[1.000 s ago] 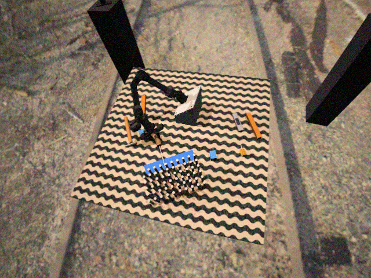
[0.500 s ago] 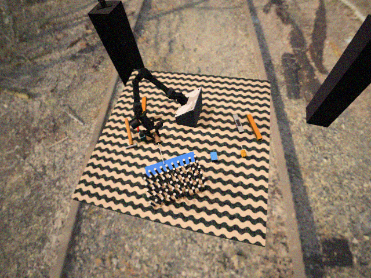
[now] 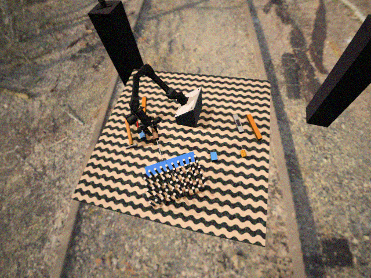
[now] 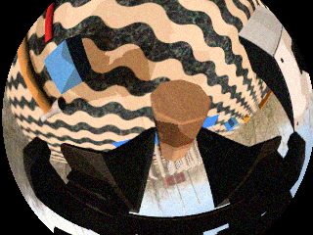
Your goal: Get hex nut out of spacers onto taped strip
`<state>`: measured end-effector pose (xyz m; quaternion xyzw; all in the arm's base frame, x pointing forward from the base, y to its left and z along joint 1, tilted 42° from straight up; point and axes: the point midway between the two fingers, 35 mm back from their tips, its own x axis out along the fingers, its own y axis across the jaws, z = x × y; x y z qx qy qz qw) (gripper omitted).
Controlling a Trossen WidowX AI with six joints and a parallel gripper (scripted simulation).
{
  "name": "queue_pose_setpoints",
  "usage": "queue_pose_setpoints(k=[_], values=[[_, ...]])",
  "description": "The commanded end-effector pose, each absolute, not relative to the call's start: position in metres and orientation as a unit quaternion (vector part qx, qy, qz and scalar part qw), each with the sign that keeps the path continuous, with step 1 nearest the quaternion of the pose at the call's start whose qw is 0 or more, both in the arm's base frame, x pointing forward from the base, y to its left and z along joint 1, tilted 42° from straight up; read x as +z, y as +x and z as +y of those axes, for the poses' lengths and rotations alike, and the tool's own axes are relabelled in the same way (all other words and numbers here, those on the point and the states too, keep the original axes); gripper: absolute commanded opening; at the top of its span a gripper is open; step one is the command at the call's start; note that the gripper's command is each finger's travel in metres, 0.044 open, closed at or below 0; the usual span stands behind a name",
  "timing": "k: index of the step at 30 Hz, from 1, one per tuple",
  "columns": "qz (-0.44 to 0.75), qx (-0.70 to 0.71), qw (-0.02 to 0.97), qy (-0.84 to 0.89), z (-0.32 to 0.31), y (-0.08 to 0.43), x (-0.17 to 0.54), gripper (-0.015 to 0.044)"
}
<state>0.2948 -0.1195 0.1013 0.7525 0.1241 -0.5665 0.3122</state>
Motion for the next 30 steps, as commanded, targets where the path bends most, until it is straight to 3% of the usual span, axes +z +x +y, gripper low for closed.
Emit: queue_pose_setpoints(k=[1,11,30], values=[[0.12,-0.56,0.313,0.758,-0.102,0.298,0.126,0.0],[0.129,-0.563,0.318,0.752,-0.078,0.295,0.145,0.0],[0.296,-0.503,0.517,0.627,-0.038,0.324,0.123,0.0]])
